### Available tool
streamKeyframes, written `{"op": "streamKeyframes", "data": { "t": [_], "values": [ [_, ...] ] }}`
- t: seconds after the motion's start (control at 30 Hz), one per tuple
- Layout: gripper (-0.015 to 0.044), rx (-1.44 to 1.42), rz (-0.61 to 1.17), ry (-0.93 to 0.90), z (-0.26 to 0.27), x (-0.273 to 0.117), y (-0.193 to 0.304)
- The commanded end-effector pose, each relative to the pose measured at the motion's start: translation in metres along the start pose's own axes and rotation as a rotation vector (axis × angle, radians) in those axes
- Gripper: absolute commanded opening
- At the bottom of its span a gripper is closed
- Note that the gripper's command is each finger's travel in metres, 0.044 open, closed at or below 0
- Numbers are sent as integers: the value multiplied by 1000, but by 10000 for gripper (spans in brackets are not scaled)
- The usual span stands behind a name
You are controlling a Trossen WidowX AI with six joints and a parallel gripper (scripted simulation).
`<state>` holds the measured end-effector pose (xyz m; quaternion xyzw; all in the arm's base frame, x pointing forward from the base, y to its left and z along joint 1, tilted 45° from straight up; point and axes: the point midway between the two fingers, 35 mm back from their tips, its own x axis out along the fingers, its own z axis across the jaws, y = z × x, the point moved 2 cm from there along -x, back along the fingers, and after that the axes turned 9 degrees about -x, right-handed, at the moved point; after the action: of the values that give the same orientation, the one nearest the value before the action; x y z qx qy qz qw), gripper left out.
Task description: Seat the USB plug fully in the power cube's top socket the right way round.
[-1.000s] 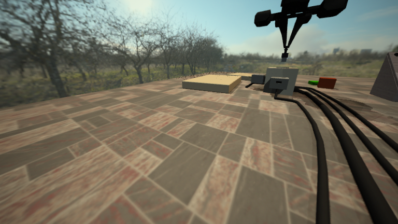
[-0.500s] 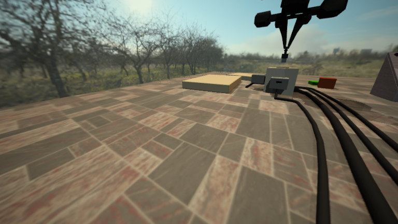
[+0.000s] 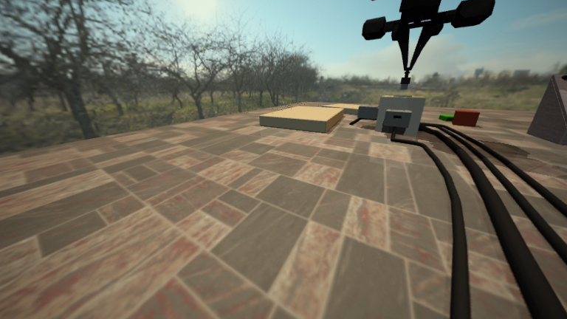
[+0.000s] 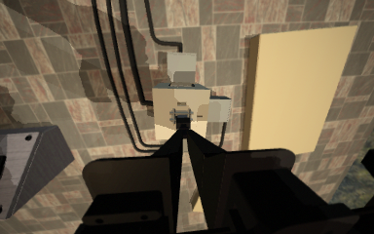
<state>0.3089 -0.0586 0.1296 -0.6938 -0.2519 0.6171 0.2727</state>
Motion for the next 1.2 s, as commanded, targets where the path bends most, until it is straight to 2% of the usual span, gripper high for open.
{"op": "streamKeyframes", "data": {
  "t": [0.0, 1.17],
  "values": [
    [0, 6, 7, -2, 0, 0, 1],
    [0, 23, 20, -4, 1, 5, 2]
  ]
}}
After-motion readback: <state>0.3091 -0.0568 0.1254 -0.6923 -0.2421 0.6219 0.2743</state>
